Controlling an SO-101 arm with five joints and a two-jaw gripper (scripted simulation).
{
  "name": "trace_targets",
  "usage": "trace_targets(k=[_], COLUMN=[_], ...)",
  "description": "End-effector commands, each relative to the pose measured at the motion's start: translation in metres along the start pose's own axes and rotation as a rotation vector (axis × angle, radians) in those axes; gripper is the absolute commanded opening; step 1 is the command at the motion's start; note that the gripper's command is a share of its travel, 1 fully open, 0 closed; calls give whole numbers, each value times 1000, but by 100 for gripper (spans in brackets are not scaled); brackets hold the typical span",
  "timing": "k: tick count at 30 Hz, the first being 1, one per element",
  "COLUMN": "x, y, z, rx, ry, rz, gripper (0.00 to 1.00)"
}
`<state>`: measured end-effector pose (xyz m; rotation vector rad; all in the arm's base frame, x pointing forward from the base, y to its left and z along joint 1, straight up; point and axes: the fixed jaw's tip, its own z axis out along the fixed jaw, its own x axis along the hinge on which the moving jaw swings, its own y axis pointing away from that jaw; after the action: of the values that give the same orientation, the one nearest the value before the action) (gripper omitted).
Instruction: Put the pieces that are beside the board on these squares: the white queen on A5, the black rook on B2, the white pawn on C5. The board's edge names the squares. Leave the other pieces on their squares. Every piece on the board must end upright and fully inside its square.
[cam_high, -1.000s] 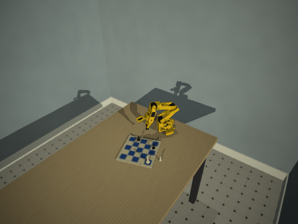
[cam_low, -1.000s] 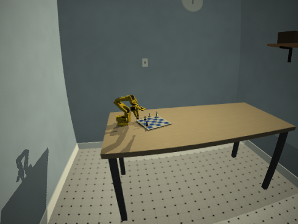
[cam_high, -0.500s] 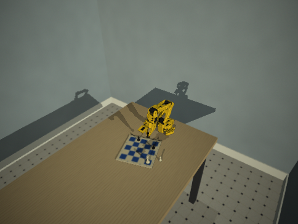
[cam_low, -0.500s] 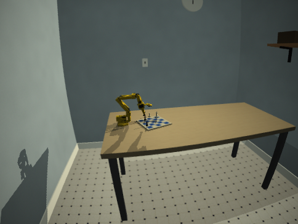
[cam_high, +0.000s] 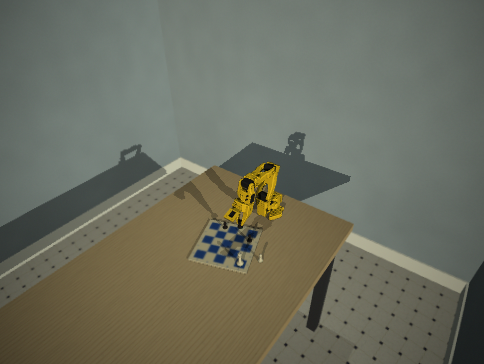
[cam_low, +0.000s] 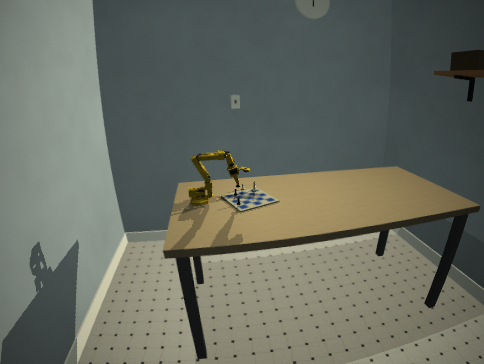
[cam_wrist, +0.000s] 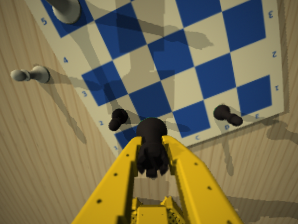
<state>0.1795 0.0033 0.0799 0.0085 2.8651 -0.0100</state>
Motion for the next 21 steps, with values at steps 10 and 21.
trace_targets(k=[10,21], x=[-9,-6], y=[1,1], z=[-2,-2], rx=[-3,-2], ry=[-7,-7], rz=[1,2], gripper=[0,0])
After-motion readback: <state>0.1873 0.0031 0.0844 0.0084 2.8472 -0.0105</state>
